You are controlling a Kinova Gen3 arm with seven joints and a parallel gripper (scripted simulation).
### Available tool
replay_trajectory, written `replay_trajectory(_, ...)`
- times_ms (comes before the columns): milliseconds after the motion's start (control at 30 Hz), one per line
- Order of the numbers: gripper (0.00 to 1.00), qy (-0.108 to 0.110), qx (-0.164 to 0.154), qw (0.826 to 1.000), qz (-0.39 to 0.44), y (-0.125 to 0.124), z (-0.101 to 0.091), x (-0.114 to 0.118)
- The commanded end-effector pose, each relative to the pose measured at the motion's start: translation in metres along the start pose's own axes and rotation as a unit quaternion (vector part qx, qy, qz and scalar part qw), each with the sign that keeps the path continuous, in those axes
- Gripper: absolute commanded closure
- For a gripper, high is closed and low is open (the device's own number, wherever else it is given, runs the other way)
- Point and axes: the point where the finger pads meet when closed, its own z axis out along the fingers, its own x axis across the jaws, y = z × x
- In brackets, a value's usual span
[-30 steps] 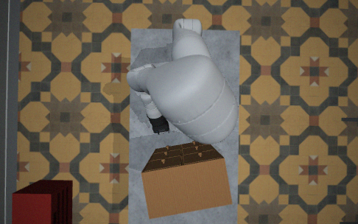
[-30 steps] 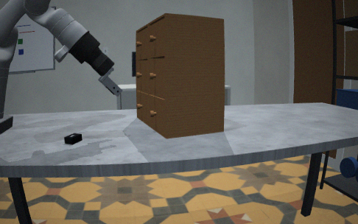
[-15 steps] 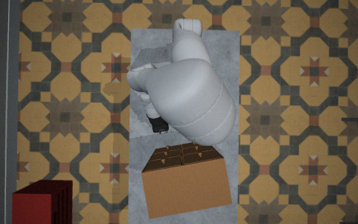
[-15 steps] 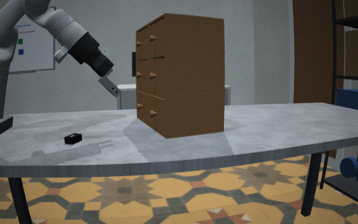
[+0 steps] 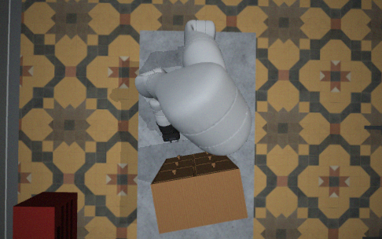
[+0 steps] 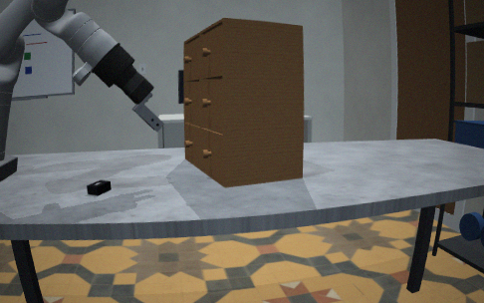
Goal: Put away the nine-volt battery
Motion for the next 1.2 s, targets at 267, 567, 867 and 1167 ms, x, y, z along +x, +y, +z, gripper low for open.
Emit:
replay_trajectory(267, 0.33, 0.000, -0.001, 1.000, 0.000, 0.001, 0.000, 0.000)
replay_trajectory(567, 0.33, 0.000, -0.001, 1.000, 0.000, 0.001, 0.000, 0.000)
replay_trajectory(867, 0.33, 0.000, -0.001, 1.000, 0.000, 0.001, 0.005, 0.000)
replay_trajectory(1167, 0.33, 0.000, -0.001, 1.000, 0.000, 0.000, 0.020, 0.000)
